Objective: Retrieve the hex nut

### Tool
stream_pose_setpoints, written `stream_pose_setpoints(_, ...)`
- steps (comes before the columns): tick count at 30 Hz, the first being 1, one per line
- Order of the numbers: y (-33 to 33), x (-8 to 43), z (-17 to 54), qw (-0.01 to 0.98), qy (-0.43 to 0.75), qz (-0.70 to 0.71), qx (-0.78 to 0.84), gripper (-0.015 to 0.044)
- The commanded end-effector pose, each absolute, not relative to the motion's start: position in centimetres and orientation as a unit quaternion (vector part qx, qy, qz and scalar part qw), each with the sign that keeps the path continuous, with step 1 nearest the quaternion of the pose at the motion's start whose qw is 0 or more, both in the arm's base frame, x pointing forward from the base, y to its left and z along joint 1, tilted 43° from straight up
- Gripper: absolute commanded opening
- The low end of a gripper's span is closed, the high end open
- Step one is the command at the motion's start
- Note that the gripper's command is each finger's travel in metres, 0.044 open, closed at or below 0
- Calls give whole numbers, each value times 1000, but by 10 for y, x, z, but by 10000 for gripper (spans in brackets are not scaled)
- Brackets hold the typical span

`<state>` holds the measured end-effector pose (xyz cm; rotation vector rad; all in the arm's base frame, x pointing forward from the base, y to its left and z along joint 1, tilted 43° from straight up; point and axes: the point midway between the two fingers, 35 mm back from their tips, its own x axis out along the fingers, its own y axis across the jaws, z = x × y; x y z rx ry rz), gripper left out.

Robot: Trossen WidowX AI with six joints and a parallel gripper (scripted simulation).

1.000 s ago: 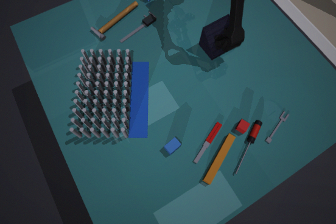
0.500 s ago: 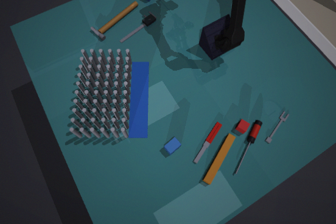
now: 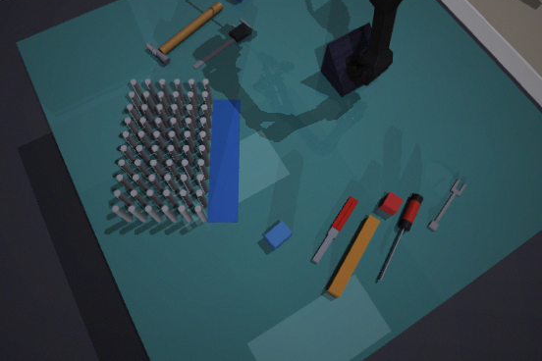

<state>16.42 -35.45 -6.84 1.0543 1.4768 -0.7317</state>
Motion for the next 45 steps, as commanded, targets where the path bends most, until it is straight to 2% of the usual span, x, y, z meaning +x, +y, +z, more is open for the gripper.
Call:
stream_pose_setpoints(1, -342, 195, -46, 583, 619, -296, 435, 0)
stream_pose_setpoints(23, -223, 317, 57, 662, 603, -203, 396, 0)
stream_pose_setpoints(35, -137, 349, 110, 701, 596, -130, 369, 0)
stream_pose_setpoints(45, -60, 353, 152, 713, 594, -65, 366, 0)
